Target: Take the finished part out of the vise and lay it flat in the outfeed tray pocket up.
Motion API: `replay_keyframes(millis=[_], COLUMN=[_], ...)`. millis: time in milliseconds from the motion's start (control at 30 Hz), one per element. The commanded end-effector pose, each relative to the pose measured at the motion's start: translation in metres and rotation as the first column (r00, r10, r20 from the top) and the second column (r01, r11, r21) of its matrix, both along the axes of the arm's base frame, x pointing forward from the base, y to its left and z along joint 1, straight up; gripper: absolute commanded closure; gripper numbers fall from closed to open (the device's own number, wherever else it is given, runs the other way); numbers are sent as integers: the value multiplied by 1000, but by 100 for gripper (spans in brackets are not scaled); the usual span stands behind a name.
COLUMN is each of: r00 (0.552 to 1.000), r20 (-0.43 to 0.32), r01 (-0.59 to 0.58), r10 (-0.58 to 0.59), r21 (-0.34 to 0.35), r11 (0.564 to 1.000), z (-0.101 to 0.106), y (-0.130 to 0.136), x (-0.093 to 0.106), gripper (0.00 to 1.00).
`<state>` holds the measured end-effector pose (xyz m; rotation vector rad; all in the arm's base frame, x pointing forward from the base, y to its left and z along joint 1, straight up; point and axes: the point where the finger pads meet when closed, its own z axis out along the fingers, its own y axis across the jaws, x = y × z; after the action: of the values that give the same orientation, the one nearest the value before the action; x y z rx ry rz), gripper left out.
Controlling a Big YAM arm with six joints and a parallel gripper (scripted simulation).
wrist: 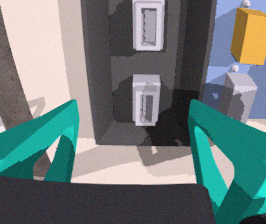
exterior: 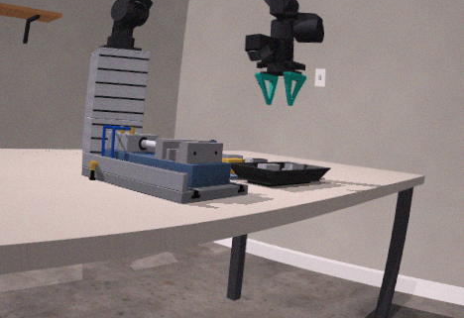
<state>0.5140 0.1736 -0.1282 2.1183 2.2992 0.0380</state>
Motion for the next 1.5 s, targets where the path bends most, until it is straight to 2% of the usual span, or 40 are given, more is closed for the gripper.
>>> replay_keyframes(millis=[0,67,133,233,267,1467], r00=[999,999,1000,1000,1000,1000], r20=[-34,-39,-12,-1,-1,-2], r01=[0,-1,0,0,0,0], r10=[0,0,0,0,0,0], r21=[-16,-17,-8,-4,-4,-5], r11=[1000,1000,1000,1000,1000,1000], z=[-7,-8,8,10,10,10], y=[-3,-3,-1,0,0,0], x=[-12,-13,-6,-3,-3,-3], gripper=[36,36,36,36,100,100])
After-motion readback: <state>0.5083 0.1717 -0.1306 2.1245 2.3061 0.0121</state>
